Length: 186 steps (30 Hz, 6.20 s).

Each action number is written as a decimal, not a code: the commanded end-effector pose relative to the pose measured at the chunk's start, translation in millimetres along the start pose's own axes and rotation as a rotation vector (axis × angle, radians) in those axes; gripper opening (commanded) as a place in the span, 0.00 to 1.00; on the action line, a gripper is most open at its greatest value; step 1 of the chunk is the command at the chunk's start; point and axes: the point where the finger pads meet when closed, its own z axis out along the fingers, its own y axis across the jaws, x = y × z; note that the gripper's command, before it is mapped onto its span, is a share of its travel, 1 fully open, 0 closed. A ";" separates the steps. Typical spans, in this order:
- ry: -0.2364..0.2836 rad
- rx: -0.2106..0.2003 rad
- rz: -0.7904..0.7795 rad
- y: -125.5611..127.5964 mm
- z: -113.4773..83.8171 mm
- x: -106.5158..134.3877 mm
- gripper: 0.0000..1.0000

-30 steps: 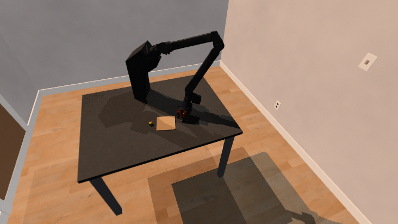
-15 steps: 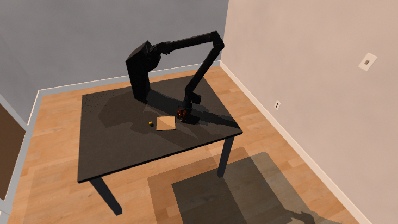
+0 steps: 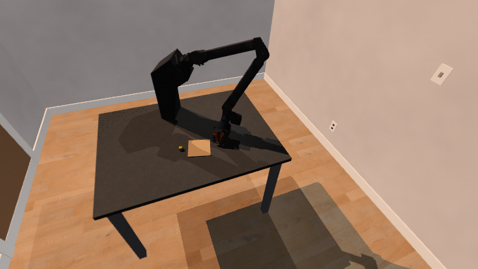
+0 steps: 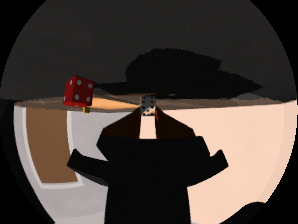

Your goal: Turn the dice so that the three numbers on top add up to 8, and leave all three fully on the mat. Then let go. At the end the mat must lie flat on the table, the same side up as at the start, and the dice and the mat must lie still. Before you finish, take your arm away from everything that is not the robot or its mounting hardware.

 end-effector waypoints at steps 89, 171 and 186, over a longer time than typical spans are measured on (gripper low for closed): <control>-0.011 0.009 0.000 -0.2 -2.3 -9.3 0.34; -0.719 -0.009 0.002 3.4 -66.9 84.3 0.34; -0.884 0.024 -0.009 -2.3 -72.7 80.1 1.00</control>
